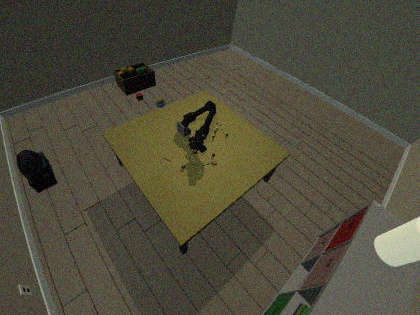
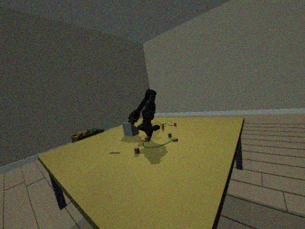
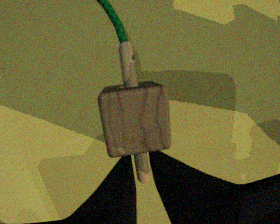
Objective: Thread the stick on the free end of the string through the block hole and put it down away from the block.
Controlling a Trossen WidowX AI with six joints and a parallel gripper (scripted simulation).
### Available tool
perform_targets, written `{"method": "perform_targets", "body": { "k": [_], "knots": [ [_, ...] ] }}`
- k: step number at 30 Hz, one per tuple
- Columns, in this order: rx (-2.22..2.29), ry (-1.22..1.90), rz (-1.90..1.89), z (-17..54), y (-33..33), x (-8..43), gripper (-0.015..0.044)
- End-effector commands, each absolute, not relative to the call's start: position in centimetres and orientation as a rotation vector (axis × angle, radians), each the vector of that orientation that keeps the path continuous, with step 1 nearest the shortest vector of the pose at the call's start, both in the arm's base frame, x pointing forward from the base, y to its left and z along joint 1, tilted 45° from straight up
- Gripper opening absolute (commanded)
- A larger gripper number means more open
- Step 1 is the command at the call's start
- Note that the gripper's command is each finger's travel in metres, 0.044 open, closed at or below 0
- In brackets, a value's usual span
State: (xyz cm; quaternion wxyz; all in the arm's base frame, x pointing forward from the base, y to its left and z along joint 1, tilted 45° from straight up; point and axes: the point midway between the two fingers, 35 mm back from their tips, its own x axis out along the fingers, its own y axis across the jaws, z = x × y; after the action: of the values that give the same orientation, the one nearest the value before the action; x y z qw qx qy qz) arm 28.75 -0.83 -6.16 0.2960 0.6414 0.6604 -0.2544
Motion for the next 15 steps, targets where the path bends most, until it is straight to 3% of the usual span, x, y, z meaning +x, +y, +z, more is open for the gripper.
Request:
{"method": "perform_targets", "body": {
  "k": [1, 15],
  "knots": [
    [1.706, 1.757, -0.676, -6.15, -0.85, 28.76, 0.0],
    [1.658, 1.705, -0.731, -6.22, -0.55, 28.79, 0.0]
  ]
}}
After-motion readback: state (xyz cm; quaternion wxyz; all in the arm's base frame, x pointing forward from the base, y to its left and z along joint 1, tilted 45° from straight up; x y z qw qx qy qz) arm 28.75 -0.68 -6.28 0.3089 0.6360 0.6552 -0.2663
